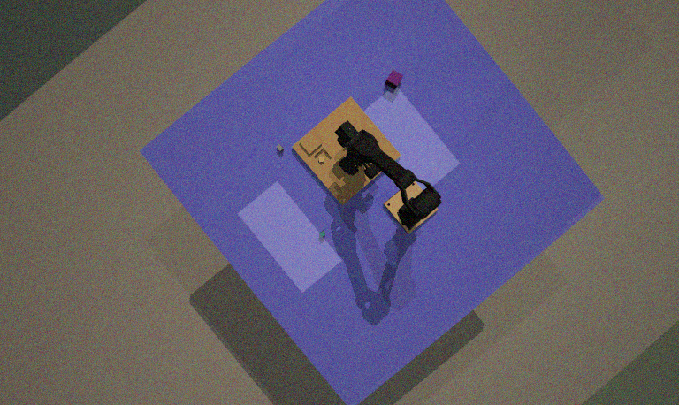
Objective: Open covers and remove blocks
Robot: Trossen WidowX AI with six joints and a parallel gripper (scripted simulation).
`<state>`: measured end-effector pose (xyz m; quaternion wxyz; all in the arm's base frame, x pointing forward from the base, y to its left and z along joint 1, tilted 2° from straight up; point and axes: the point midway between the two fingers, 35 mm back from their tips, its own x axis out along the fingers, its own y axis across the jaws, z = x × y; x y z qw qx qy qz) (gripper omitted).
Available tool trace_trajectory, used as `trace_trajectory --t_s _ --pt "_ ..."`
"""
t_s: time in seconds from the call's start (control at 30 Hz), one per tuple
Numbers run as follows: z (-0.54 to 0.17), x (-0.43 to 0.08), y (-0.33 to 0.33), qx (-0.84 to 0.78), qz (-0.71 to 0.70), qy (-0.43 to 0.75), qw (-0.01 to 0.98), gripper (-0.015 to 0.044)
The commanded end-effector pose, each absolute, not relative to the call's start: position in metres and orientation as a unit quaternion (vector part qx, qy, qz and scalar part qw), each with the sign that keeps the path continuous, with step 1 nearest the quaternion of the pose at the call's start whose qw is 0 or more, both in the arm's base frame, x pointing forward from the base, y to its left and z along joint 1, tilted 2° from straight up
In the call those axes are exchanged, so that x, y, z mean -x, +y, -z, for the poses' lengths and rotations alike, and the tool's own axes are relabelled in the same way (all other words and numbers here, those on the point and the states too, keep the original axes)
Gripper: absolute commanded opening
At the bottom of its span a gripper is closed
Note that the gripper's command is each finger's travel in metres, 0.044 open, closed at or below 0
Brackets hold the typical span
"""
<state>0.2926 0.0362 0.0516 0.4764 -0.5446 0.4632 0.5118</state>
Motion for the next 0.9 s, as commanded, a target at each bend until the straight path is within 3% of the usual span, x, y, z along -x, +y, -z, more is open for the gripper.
trace_trajectory --t_s 0.0,0.87 --pt "-0.051 -0.292 0.041 0.544 -0.512 0.463 0.478 0.0000" --pt "-0.050 -0.287 0.067 0.543 -0.512 0.463 0.478 0.0000"
